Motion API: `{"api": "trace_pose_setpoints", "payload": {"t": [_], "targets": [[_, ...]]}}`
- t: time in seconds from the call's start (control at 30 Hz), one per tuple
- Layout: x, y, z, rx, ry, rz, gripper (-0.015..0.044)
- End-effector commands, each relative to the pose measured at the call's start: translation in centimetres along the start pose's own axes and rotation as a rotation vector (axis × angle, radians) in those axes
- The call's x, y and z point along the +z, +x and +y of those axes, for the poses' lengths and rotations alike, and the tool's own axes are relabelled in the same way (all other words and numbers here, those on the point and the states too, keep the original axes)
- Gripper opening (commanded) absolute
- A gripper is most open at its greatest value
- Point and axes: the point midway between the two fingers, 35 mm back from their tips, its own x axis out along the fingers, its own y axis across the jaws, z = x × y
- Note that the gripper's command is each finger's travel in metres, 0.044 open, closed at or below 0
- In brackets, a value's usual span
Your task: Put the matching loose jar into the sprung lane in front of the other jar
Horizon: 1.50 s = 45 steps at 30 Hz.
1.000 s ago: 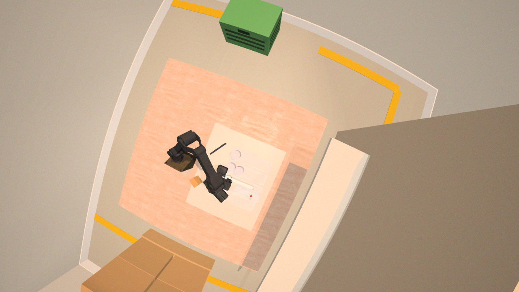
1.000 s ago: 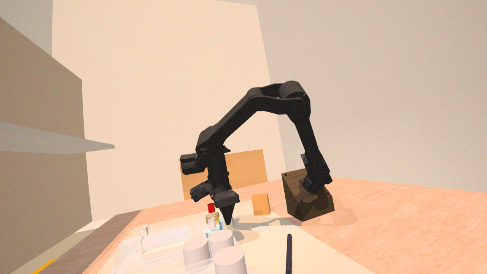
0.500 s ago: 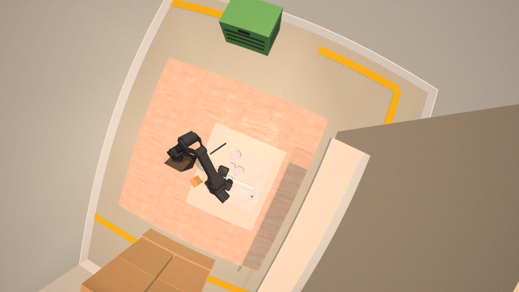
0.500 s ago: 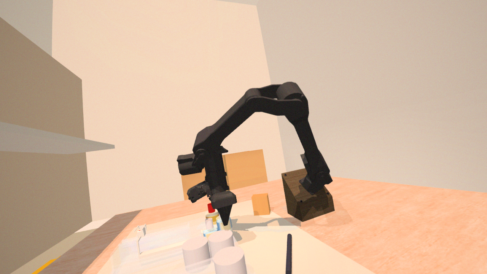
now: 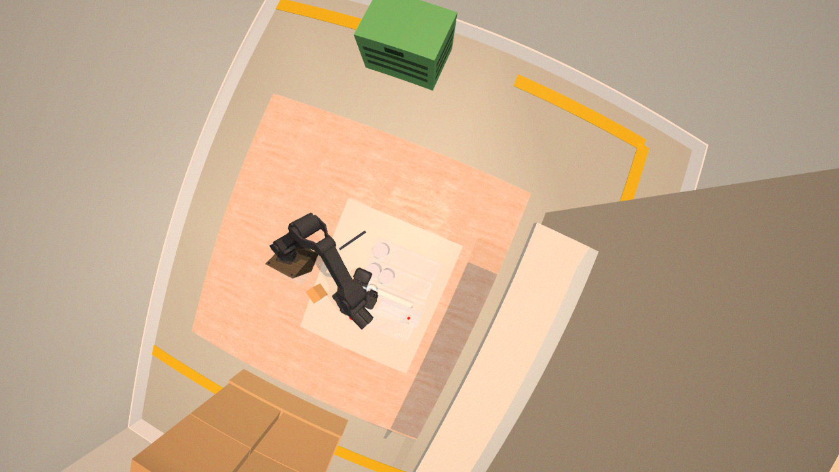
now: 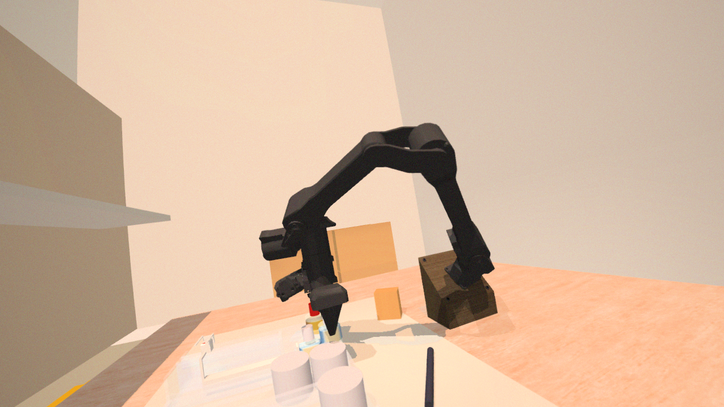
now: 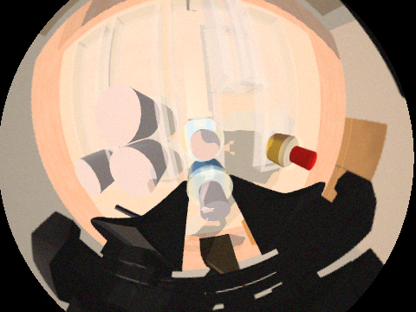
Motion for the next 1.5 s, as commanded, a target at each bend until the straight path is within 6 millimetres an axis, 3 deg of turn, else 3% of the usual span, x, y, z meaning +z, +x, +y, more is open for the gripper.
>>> {"api": "trace_pose_setpoints", "payload": {"t": [0.0, 1.47], "targets": [[1.19, -0.55, 0.29, 0.005, -0.016, -0.029, 0.0], [1.53, -0.42, 0.35, 0.005, -0.016, -0.029, 0.0]]}}
